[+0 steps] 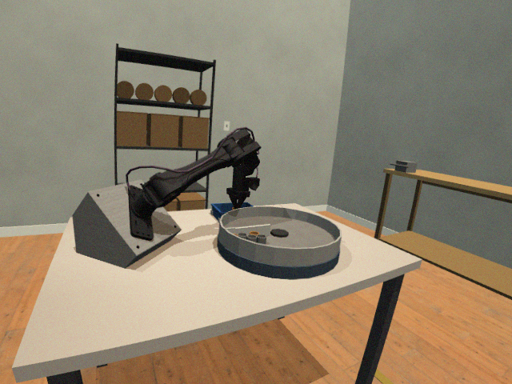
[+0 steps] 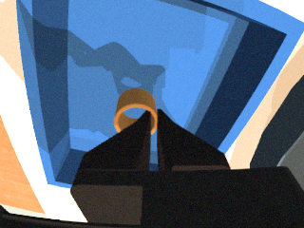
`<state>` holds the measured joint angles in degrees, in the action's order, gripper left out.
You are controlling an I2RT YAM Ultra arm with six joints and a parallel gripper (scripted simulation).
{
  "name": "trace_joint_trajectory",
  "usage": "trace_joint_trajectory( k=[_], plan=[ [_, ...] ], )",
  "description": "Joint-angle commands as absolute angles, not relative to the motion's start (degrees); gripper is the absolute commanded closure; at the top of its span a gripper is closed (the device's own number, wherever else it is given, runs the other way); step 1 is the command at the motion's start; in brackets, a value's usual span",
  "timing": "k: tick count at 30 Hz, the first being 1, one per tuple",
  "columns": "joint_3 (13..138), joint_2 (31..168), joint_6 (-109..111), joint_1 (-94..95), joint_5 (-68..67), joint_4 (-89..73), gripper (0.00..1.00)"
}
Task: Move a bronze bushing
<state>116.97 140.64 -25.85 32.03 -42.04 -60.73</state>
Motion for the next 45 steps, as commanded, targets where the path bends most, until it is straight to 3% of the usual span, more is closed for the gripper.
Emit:
trace_joint_trajectory(
  k=[1, 45],
  plan=[
    [116.0, 140.9, -25.4, 33.1, -41.6, -60.5, 1.00],
    [114.9, 139.2, -24.8, 32.7, -41.6, -58.9, 1.00]
  ],
)
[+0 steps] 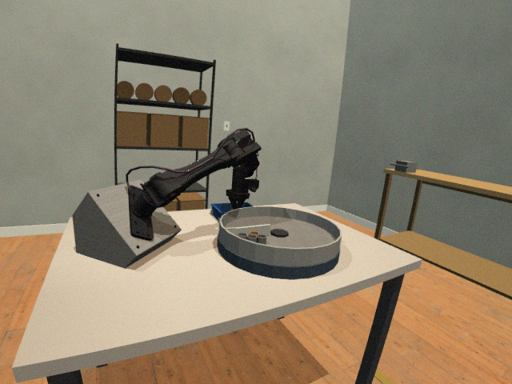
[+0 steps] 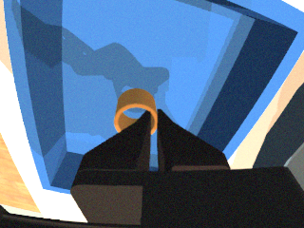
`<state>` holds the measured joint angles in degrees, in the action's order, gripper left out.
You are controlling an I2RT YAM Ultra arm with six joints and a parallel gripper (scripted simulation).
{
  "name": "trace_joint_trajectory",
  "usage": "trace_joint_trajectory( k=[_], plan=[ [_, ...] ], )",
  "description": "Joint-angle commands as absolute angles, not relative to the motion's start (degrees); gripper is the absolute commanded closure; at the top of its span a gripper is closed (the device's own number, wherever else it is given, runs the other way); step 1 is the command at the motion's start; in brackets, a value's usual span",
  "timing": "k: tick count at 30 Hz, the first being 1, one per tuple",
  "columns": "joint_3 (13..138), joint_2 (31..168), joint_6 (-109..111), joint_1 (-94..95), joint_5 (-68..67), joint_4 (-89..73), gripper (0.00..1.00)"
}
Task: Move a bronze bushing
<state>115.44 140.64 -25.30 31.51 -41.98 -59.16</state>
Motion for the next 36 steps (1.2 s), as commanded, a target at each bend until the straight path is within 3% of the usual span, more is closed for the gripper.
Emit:
trace_joint_trajectory(
  k=[1, 36],
  plan=[
    [114.9, 139.2, -24.8, 32.7, -41.6, -58.9, 1.00],
    [116.4, 140.5, -24.3, 32.3, -41.6, -58.3, 1.00]
  ],
)
